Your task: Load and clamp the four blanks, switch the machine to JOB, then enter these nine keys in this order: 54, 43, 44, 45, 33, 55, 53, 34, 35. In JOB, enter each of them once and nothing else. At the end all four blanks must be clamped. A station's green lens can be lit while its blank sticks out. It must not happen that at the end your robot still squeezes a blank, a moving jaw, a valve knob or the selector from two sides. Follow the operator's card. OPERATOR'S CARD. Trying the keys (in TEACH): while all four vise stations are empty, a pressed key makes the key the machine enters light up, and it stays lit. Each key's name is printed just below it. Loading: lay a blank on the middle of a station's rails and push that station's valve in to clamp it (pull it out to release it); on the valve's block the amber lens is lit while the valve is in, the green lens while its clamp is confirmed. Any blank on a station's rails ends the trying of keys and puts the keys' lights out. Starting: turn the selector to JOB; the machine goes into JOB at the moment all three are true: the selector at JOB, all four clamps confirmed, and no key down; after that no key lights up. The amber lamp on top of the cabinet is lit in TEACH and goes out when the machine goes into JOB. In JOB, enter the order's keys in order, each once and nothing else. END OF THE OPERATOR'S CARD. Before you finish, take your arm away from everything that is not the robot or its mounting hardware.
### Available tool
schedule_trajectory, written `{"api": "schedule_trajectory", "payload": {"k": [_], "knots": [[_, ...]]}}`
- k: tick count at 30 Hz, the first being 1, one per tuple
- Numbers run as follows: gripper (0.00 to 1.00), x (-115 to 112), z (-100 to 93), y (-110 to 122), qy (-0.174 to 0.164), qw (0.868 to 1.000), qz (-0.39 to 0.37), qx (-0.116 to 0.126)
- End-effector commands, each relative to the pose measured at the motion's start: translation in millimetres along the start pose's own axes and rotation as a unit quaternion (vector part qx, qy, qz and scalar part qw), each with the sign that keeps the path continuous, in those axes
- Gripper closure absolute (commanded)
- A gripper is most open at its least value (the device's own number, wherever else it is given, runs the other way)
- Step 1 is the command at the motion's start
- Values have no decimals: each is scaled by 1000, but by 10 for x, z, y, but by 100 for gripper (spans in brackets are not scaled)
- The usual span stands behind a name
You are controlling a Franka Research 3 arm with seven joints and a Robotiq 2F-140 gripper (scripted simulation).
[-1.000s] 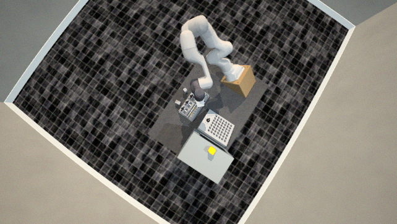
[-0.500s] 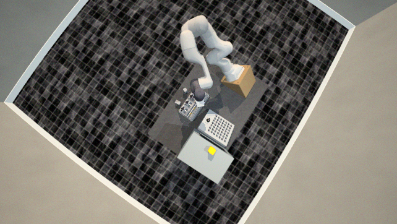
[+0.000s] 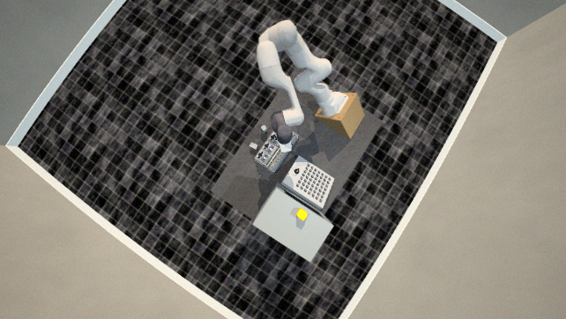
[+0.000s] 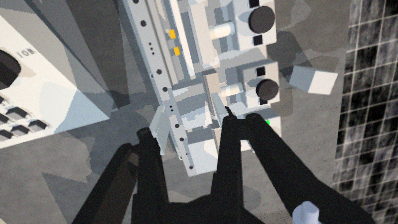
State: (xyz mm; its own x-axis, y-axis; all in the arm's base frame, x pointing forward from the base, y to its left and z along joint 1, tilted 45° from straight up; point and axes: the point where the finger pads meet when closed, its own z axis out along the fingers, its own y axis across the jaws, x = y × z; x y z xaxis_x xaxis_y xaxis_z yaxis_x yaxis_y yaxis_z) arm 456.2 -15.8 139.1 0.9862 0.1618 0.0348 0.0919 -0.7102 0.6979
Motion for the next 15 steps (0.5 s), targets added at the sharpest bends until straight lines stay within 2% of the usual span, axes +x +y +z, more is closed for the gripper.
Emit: {"api": "schedule_trajectory", "payload": {"k": [1,7,9,15], "knots": [[60,-21,-139,22,-4,1000,0,-3],[60,-19,-442,20,-4,1000,0,-3],[60,-19,-442,20,-4,1000,0,-3],[60,-17,-750,18,-4,1000,0,-3]]}}
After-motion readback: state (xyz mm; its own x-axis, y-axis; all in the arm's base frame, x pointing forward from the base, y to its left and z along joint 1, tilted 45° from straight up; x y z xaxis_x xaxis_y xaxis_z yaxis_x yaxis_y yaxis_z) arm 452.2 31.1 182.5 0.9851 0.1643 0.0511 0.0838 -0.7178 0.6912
